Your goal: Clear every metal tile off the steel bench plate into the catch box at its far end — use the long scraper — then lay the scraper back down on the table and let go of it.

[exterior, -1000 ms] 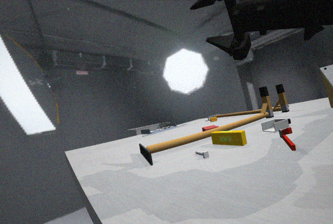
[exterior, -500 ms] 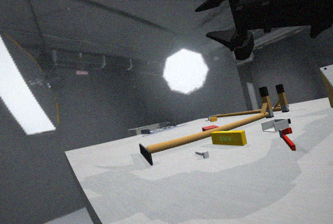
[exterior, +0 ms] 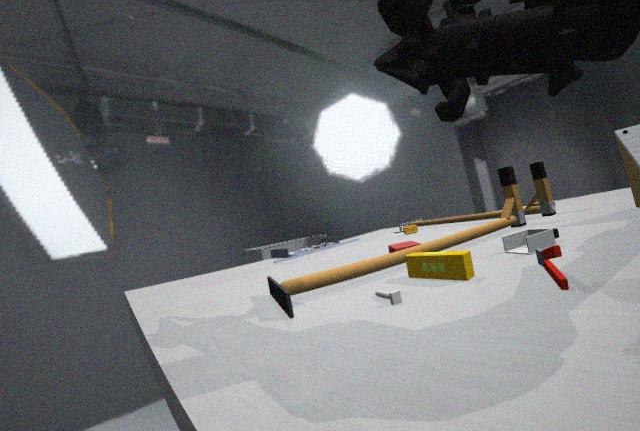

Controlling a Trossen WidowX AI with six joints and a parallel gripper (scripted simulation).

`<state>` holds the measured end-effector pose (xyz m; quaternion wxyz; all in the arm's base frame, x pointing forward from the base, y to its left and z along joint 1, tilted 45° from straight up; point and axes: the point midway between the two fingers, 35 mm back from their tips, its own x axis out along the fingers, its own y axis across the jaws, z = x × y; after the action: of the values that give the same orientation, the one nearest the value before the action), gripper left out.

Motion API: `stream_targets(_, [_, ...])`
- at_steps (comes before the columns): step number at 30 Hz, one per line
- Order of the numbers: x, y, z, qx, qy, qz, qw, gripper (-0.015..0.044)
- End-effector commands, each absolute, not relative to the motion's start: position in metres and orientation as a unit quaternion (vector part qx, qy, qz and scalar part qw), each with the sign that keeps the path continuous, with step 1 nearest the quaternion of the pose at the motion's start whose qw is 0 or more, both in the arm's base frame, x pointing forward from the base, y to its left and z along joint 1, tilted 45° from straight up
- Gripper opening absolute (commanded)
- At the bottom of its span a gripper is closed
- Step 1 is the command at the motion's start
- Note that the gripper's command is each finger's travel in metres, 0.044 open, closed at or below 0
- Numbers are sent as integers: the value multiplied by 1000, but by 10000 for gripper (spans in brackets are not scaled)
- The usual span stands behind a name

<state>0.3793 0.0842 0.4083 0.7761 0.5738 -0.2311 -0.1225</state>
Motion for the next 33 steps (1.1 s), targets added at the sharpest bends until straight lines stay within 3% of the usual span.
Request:
stream_targets(1, [390,79,402,551,-223,-133,793,0])
stream_targets(33, [443,52,356,403,-124,-187,887,0])
